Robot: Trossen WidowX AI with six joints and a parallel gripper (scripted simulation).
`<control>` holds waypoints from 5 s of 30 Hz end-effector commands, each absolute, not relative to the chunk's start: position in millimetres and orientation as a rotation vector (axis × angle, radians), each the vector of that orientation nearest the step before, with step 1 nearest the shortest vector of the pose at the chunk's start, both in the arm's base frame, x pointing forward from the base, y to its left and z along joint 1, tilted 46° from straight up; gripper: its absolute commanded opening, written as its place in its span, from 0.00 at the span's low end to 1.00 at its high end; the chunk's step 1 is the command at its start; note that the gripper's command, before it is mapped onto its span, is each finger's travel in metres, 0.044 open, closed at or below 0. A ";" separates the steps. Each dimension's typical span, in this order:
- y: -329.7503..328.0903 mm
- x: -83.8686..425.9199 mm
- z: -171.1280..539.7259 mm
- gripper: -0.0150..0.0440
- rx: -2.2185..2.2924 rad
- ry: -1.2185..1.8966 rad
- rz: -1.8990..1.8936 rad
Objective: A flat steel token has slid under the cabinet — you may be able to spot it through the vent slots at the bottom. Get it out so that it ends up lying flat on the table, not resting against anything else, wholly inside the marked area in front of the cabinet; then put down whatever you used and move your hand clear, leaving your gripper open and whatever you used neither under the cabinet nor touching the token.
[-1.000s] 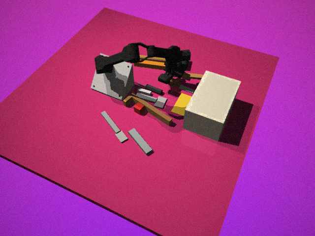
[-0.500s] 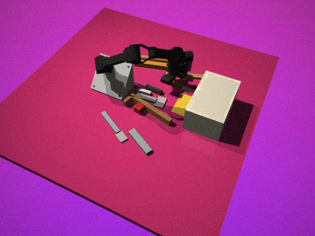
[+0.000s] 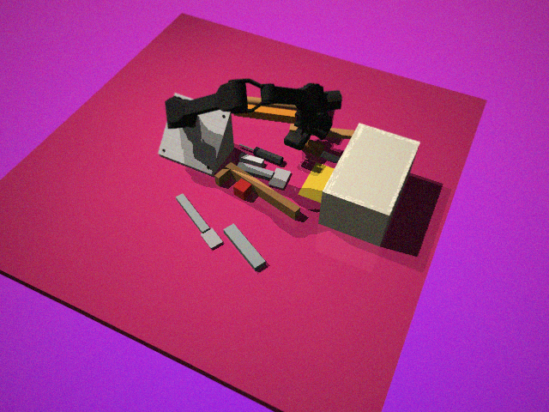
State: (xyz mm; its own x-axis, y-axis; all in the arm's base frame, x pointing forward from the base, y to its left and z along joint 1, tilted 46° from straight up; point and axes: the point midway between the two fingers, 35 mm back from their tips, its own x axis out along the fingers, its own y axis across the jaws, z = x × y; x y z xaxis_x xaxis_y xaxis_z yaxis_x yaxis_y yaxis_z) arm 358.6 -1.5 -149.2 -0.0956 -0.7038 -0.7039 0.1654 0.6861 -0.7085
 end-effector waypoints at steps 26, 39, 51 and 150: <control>-5.3 386.5 -148.8 0.25 -0.467 1.498 -0.770; -16.8 384.8 -140.8 0.25 -0.468 1.498 -0.771; -24.3 382.8 -133.7 0.25 -0.468 1.499 -0.771; -4.0 290.6 -142.8 0.25 -0.469 1.503 -0.769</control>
State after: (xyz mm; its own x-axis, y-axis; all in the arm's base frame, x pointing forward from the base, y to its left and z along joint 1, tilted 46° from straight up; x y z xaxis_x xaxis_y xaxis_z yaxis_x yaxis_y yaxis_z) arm 298.0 -4.4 -142.1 -0.0908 -0.7018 -0.7066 0.1622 0.6896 -0.7057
